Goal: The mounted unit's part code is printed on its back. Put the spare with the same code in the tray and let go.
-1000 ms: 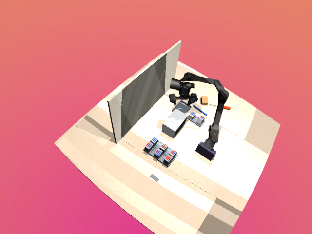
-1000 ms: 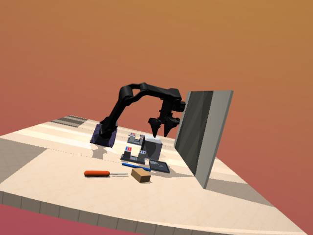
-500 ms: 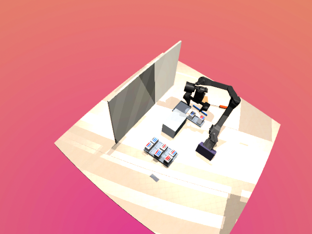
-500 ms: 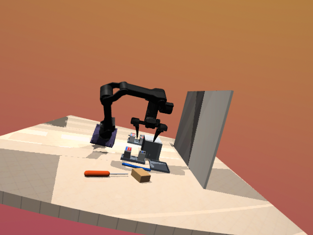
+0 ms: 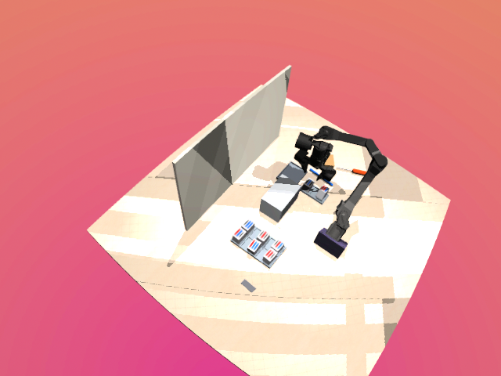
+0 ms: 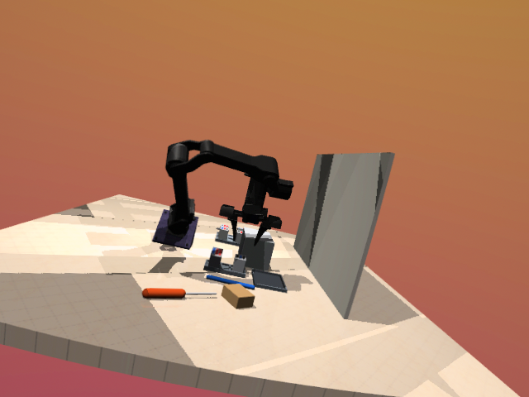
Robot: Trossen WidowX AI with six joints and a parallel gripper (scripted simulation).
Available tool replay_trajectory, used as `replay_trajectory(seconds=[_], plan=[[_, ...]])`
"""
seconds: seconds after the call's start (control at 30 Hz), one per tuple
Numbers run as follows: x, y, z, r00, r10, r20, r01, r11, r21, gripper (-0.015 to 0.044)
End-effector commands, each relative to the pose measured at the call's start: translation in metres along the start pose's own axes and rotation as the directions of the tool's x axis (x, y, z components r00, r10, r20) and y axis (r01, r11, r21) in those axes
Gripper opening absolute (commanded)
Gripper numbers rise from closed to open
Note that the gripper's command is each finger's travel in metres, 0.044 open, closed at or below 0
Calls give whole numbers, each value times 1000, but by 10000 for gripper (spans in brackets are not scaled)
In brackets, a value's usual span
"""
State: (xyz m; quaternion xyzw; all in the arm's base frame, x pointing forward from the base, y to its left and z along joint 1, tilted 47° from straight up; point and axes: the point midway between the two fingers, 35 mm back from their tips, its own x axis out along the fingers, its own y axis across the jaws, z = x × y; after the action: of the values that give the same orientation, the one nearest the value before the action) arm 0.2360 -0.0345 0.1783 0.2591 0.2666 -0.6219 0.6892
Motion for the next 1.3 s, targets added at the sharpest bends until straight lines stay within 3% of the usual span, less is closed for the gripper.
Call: replay_trajectory(seconds=[0.0, 1.27], plan=[[4, 0, 0, 1000, 0, 4, 0, 1000, -5, 300], [65, 1, 1, 1000, 2, 3, -2, 1000, -3, 300]])
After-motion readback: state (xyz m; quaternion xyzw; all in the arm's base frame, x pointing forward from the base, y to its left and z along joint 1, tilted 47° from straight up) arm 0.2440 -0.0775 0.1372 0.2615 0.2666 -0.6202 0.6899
